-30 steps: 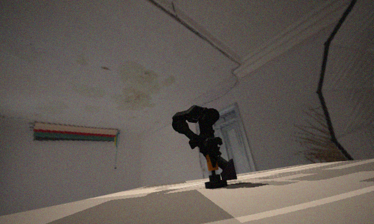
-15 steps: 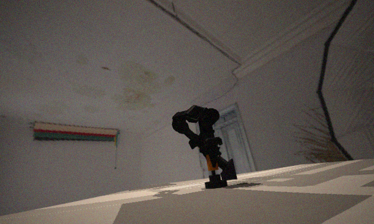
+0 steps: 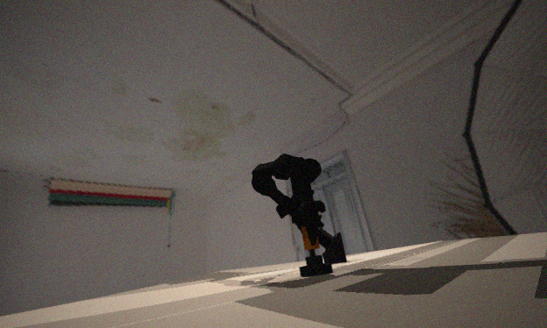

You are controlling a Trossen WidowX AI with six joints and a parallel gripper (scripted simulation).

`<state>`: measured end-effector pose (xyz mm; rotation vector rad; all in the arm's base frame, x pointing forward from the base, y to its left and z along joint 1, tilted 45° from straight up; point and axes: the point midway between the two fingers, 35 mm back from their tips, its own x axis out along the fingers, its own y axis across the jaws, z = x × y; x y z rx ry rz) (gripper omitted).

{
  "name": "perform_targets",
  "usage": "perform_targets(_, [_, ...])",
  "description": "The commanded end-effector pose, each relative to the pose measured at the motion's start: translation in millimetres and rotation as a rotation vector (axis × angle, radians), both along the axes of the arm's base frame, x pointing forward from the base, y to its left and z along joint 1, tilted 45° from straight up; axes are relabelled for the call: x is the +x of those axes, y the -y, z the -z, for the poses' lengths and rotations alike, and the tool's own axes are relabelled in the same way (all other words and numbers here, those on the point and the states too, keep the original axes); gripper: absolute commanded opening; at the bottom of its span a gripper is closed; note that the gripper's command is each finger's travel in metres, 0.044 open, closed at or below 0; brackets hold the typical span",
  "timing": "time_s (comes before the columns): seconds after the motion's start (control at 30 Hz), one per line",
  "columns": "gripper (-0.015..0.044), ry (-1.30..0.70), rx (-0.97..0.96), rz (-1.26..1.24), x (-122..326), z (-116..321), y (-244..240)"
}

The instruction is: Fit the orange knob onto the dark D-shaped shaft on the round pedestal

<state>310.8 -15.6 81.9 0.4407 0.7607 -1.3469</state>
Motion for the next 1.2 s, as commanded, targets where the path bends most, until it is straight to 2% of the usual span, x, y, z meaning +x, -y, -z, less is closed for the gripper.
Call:
perform_targets(0.0, [0.0,0.007,0.001,0.001,-0.6,-3.5,-3.4])
perform_targets(1.17, [0.0,0.012,0.001,0.005,-2.8,0.3,1.4])
